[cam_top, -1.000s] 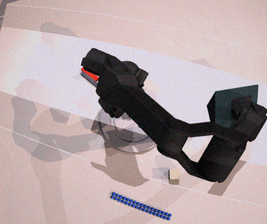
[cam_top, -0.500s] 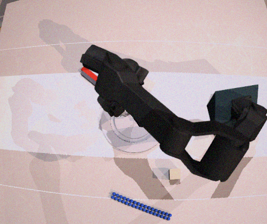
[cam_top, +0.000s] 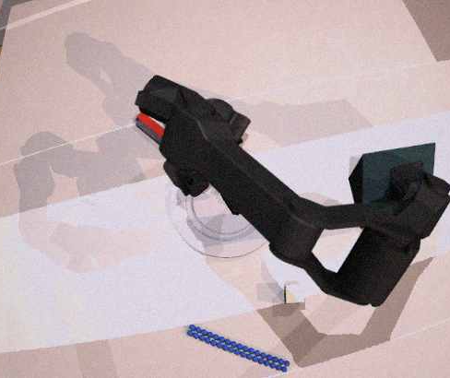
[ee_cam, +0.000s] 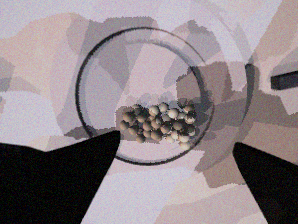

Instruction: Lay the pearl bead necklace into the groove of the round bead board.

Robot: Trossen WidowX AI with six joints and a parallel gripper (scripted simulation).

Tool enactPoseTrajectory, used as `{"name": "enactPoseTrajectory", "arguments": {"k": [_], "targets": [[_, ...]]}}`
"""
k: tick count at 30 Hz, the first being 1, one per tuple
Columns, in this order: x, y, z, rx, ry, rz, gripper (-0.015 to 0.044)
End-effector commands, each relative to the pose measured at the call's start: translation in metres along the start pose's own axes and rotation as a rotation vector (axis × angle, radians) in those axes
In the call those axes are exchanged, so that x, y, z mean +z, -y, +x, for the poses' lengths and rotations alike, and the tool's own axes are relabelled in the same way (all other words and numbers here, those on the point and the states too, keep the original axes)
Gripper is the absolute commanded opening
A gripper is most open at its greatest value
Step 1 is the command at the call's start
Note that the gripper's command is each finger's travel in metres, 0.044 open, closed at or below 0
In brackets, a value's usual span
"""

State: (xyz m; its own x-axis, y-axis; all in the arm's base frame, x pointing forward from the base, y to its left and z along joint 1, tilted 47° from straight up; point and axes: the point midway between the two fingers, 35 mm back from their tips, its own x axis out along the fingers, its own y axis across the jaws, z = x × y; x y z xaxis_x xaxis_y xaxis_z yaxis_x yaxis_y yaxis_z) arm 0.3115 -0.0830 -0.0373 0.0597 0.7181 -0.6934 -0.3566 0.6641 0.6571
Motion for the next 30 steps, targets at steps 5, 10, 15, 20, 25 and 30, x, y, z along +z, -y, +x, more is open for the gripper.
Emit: {"name": "enactPoseTrajectory", "arguments": {"k": [5, 10, 15, 20, 25, 30], "targets": [[-0.002, 0.006, -0.001, -0.005, -0.004, 0.607, 0.031], [-0.002, 0.011, -0.002, -0.006, -0.002, 1.105, 0.031], [-0.003, 0.016, -0.002, -0.007, -0.001, 1.604, 0.031], [-0.004, 0.018, -0.003, -0.008, 0.0, 1.851, 0.031], [-0.004, 0.018, -0.003, -0.008, 0.0, 1.851, 0.031], [-0.004, 0.018, -0.003, -0.008, 0.0, 1.851, 0.031]]}}
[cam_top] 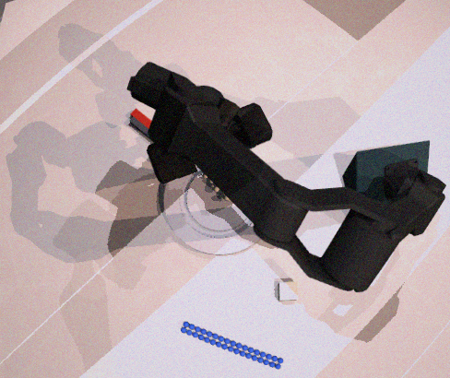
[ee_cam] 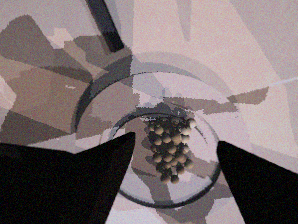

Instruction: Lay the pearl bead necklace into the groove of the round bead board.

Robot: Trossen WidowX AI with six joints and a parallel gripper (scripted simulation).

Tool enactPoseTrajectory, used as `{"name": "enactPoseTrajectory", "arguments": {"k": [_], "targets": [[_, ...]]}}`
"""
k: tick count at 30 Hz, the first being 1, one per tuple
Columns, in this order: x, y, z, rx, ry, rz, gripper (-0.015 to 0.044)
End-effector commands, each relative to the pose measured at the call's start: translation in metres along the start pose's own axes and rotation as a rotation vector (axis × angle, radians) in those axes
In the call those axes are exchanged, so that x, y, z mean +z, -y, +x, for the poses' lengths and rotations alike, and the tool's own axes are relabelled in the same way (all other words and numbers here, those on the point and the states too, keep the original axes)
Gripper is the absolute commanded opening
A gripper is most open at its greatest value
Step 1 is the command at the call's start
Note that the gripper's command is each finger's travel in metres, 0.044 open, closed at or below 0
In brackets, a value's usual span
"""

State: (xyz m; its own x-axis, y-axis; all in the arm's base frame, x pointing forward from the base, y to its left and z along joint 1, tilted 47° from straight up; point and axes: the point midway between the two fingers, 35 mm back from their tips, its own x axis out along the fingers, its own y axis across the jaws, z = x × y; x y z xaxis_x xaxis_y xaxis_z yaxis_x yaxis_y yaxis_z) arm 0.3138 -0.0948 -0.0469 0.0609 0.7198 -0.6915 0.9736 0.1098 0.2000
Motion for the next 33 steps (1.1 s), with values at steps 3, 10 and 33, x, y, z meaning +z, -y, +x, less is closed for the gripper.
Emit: {"name": "enactPoseTrajectory", "arguments": {"k": [3, 10, 33], "targets": [[0.003, 0.0, -0.001, -0.006, 0.008, 0.137, 0.031], [0.003, 0.0, 0.01, -0.006, 0.007, 0.137, 0.031], [0.003, 0.0, 0.035, -0.005, 0.007, 0.135, 0.031]]}}
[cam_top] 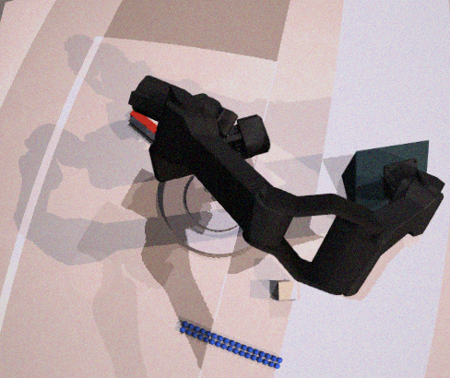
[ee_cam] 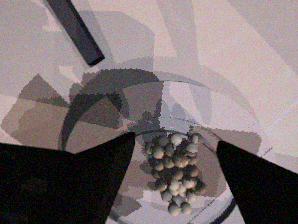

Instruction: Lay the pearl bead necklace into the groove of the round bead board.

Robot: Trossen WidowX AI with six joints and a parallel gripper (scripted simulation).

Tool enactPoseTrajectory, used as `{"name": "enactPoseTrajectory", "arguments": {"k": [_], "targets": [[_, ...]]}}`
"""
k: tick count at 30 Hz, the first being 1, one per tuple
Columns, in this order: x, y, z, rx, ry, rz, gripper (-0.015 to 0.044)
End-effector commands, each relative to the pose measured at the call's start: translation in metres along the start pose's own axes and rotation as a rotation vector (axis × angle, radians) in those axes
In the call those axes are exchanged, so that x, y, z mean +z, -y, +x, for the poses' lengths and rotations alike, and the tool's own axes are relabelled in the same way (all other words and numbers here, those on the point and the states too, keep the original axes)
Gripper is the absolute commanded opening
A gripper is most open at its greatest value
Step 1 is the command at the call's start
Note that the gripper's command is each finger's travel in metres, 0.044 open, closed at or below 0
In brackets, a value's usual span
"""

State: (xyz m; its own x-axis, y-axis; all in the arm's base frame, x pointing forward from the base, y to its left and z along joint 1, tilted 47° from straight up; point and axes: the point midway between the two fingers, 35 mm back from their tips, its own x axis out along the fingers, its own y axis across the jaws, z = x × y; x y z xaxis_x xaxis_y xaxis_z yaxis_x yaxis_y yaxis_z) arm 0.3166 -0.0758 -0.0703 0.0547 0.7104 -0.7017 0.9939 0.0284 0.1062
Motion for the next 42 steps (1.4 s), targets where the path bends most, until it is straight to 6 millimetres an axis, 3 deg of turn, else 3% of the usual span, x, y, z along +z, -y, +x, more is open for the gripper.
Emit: {"name": "enactPoseTrajectory", "arguments": {"k": [1, 5, 14, 25, 38, 42], "targets": [[-0.001, 0.001, 0.007, 0.003, -0.007, 0.01, 0.031], [-0.001, 0.001, 0.009, 0.003, -0.007, 0.011, 0.031], [-0.001, 0.001, 0.007, -0.003, -0.002, 0.002, 0.0074], [-0.001, 0.001, 0.007, -0.003, -0.002, 0.002, 0.0], [-0.001, 0.001, 0.007, -0.002, -0.002, 0.002, 0.0], [0.0, 0.001, -0.003, 0.0, -0.004, 0.007, 0.0]]}}
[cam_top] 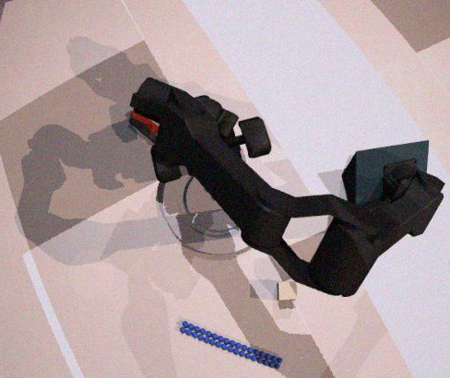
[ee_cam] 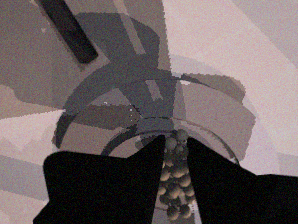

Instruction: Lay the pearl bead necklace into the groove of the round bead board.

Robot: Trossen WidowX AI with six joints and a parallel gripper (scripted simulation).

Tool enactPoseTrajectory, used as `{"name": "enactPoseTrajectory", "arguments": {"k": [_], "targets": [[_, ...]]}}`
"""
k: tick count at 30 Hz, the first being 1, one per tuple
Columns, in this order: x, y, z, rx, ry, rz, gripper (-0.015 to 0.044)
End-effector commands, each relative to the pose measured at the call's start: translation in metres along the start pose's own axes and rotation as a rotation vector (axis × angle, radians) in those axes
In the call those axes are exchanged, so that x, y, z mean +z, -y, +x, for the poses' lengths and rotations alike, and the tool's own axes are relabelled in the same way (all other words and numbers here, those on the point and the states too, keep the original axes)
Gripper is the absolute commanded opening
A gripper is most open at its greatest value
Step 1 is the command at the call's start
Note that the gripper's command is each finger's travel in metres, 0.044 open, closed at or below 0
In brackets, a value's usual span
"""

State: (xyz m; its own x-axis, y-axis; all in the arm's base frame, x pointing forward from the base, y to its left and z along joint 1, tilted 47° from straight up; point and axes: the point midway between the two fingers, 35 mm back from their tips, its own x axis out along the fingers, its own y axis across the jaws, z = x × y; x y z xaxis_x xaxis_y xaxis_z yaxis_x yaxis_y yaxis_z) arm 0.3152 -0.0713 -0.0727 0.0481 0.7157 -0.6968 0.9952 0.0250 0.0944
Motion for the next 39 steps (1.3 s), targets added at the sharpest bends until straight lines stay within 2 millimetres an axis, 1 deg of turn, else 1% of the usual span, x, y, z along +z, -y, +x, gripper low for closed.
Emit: {"name": "enactPoseTrajectory", "arguments": {"k": [1, 4, 9, 21, 27, 39], "targets": [[0.001, -0.001, -0.011, 0.007, 0.003, -0.003, 0.0], [0.001, -0.001, -0.018, 0.008, 0.002, 0.0, 0.0], [0.001, -0.001, -0.019, 0.008, 0.002, 0.0, 0.0], [-0.022, -0.03, -0.019, 0.009, 0.0, -0.001, 0.0], [-0.023, -0.032, -0.019, 0.009, 0.0, -0.001, 0.0], [-0.024, -0.032, -0.002, 0.009, -0.001, -0.001, 0.0]]}}
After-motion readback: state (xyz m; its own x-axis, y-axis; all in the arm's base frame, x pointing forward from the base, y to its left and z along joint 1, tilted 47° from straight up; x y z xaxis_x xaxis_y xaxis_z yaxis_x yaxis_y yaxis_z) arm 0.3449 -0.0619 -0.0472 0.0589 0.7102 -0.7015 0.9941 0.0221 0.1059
